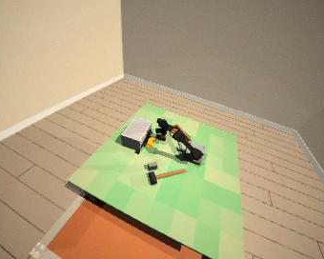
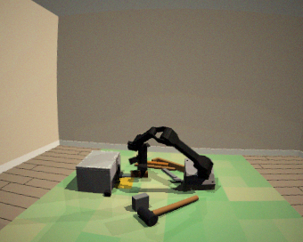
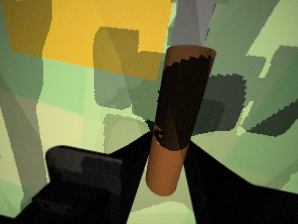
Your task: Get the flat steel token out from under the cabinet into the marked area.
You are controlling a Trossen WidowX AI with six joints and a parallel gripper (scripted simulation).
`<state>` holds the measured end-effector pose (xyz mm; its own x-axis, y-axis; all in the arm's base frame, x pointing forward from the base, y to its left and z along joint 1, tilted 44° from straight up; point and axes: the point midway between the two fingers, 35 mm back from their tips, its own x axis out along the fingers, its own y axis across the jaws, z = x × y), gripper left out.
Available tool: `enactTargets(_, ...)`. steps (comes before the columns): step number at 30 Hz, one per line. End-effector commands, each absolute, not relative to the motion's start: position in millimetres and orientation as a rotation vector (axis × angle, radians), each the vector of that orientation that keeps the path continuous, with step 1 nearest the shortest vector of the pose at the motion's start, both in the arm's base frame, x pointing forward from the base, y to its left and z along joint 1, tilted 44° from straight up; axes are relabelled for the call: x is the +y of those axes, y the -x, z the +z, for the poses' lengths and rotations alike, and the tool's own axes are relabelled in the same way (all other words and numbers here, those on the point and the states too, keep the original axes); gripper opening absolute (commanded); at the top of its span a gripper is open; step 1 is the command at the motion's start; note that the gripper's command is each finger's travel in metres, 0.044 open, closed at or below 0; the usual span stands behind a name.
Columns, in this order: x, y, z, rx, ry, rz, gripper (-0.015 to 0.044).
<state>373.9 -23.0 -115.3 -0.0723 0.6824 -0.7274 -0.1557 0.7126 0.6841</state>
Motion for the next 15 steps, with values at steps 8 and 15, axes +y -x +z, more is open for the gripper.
enactTargets(8, -21.2, -385.6, -114.3, 1.493, -0.451, 0.727, 0.0000)
enactTargets(15, -20.1, -391.7, -113.8, 1.493, -0.451, 0.728, 0.0000)
